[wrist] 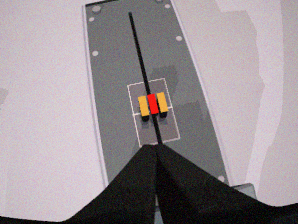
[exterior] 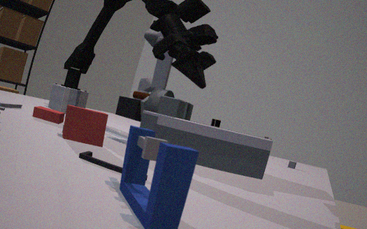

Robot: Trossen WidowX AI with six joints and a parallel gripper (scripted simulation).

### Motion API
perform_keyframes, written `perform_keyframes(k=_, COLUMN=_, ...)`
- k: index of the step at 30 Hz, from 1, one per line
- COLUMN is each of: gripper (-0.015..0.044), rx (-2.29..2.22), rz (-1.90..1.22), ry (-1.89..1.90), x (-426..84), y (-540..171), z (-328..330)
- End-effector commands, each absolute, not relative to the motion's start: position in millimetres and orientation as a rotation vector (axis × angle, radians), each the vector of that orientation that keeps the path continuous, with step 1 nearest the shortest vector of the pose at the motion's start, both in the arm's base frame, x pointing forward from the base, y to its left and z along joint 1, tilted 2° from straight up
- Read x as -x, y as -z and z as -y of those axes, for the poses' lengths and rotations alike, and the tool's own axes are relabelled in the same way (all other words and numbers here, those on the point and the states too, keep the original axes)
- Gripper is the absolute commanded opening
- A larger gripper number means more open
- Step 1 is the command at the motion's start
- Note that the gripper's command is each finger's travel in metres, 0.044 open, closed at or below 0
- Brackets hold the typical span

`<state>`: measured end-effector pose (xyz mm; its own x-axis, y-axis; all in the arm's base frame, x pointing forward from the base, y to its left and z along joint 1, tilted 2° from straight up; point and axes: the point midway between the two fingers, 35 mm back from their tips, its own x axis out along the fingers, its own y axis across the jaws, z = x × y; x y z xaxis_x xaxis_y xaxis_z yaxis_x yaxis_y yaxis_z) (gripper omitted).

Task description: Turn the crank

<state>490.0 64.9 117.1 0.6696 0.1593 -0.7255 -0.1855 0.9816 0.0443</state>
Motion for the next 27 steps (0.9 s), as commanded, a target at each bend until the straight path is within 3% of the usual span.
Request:
perform_keyframes(k=1, gripper=0.0026, rx=0.034, rz=-0.814, ry=-0.194, x=-490.0, y=-117.1, z=-64.9)
perform_keyframes(k=17, gripper=0.044, rx=0.034, rz=-0.814, ry=-0.194, x=-490.0, y=-117.1, z=-64.9)
perform_keyframes(k=18, gripper=0.044, rx=0.034, rz=-0.814, ry=-0.194, x=-490.0, y=-117.1, z=-64.9)
perform_keyframes(k=27, gripper=0.0204, rx=0.034, rz=-0.814, ry=-0.194, x=-490.0, y=-117.1, z=-64.9)
